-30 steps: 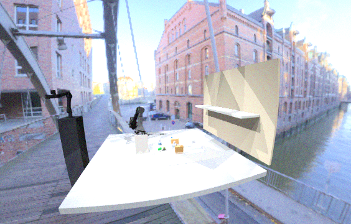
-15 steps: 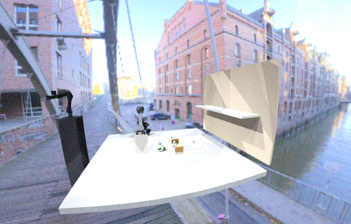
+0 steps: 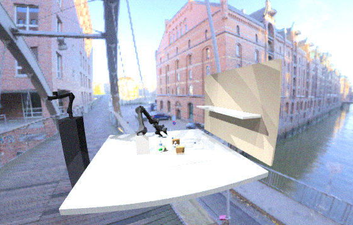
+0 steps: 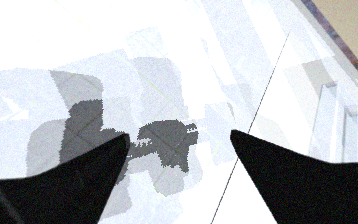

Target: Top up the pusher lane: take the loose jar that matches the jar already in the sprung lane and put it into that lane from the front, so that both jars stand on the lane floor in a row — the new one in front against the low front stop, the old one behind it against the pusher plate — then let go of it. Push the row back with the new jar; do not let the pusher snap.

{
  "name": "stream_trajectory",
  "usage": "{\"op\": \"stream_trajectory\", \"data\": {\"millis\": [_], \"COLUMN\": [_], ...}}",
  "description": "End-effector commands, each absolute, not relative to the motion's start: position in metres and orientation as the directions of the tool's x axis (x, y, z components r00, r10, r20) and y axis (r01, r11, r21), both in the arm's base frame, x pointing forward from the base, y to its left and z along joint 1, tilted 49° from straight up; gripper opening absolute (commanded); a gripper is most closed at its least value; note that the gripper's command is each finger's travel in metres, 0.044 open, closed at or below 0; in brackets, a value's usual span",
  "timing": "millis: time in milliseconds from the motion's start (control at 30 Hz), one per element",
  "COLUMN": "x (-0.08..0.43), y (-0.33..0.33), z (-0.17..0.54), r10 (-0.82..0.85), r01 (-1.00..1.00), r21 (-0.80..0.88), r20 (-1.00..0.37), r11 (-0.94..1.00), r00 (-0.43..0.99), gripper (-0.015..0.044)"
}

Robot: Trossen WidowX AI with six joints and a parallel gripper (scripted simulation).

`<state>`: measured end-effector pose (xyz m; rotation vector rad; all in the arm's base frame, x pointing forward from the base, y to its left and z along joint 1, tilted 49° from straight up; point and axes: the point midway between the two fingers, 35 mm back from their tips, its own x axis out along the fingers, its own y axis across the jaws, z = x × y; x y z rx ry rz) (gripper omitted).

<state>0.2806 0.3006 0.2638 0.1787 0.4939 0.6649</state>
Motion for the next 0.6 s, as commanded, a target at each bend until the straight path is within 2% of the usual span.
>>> {"op": "stream_trajectory", "data": {"millis": [0, 200, 333, 433, 567], "x": [0.305, 0.309, 0.287, 0.257, 0.217], "y": [0.245, 0.161, 0.116, 0.089, 0.067], "z": [0.219, 0.164, 0.129, 0.110, 0.103], "r10": [0.549, 0.465, 0.469, 0.524, 0.653], "r01": [-0.502, -0.423, -0.354, -0.265, -0.097], "r21": [0.252, 0.264, 0.350, 0.469, 0.646], "r20": [-0.545, -0.732, -0.814, -0.827, -0.752], "r11": [0.828, 0.867, 0.867, 0.843, 0.757], "r00": [0.633, 0.498, 0.342, 0.204, 0.088], "gripper": [0.0440, 0.0440, 0.0440, 0.0440, 0.0440]}}
